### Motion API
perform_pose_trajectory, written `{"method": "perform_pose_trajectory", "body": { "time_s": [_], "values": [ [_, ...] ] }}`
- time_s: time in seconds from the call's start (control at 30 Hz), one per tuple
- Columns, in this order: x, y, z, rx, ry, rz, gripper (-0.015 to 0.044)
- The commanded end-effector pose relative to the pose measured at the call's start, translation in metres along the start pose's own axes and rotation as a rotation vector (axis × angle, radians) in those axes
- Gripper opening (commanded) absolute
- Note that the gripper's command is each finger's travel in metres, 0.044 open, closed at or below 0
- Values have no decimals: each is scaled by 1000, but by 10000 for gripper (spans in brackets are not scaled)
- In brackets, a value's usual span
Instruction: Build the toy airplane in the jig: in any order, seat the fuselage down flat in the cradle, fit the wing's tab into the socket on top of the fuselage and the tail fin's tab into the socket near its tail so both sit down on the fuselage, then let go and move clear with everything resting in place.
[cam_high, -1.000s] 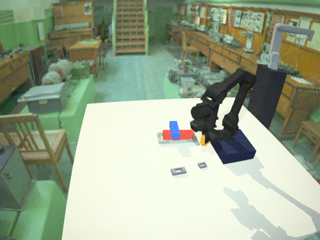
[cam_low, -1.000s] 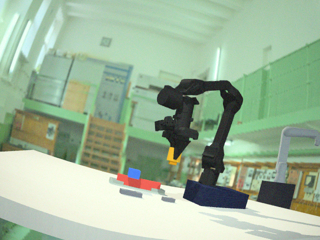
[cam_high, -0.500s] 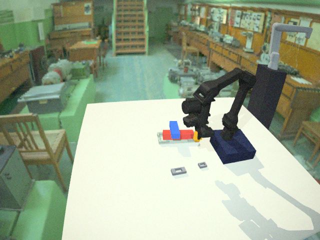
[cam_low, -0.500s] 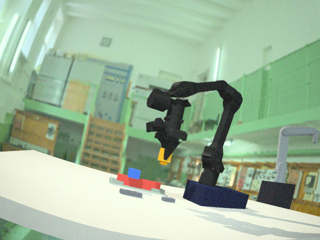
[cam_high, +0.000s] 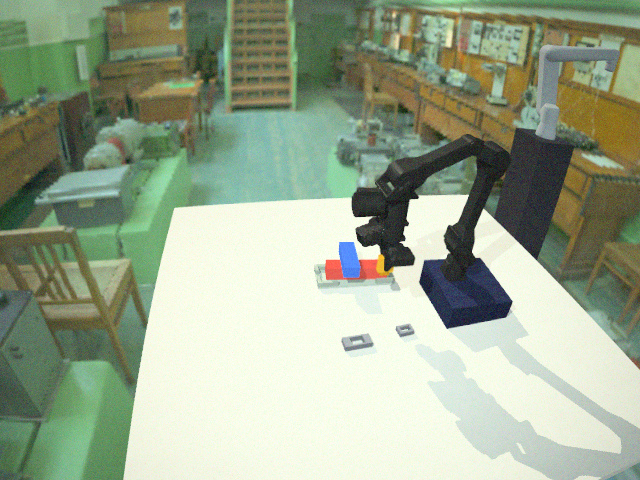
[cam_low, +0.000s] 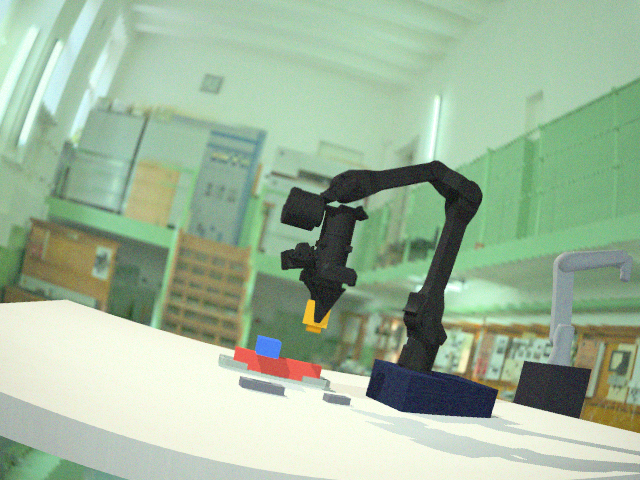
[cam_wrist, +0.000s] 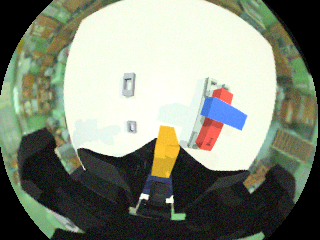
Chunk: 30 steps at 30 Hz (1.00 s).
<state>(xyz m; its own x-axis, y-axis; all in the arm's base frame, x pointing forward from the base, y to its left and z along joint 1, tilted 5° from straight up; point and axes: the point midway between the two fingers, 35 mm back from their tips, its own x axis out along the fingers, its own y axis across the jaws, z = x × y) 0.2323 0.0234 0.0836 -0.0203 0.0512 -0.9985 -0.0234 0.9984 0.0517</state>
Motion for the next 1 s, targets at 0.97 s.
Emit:
{"method": "perform_pose_trajectory", "body": {
  "time_s": [0.97],
  "values": [
    [24,-105,-16,75,15,-13,0]
  ]
}}
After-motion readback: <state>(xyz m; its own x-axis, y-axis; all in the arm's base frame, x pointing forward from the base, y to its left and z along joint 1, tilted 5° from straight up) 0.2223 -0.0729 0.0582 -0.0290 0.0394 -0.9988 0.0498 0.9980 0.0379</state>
